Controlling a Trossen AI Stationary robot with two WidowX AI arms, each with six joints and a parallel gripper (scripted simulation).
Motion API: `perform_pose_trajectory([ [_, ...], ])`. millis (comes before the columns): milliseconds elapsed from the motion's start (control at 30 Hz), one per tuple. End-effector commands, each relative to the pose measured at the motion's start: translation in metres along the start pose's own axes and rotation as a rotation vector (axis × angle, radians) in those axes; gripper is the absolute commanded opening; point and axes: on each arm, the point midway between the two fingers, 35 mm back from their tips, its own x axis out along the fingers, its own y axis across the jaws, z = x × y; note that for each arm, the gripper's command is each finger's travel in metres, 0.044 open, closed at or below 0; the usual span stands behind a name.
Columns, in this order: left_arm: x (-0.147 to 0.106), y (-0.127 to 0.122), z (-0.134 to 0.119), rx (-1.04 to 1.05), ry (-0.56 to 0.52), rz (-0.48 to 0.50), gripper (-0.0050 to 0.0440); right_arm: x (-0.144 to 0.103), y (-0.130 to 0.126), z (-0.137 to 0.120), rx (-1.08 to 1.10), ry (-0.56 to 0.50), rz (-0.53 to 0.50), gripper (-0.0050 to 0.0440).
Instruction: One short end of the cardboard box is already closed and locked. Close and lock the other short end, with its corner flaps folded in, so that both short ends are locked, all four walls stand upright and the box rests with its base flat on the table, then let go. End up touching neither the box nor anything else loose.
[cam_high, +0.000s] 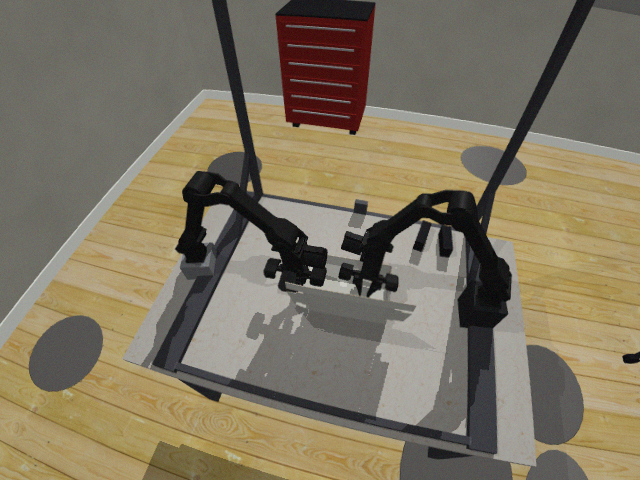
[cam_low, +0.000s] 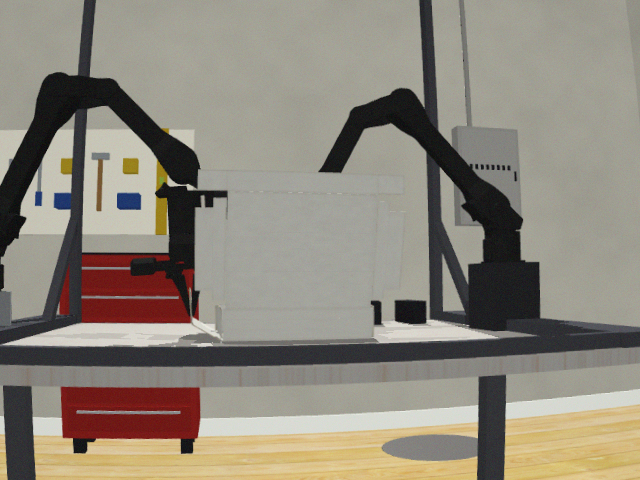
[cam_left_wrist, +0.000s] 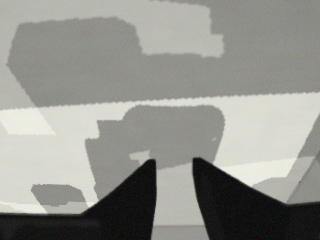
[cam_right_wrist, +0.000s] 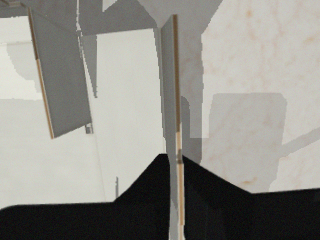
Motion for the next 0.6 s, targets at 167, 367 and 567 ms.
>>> perform_pose_trajectory([
  [167, 0.0138, -0.0037, 0.0093, -0.004, -0.027, -0.021, 0.0097, -0.0204, 0.0086, 0.0001, 0.012, 0.000, 0.091, 0.0003],
  [367, 0.0138, -0.0037, 0.0093, -0.004, -0.027, -0.021, 0.0097, -0.0245, 0.0087, -0.0004, 0.012, -0.001, 0.191, 0.0003],
  [567, 0.0138, -0.0037, 0.0093, -0.004, -0.027, -0.021, 0.0097, -0.0286, 0.0122, -0.0005, 0.012, -0.001, 0.191, 0.0003],
])
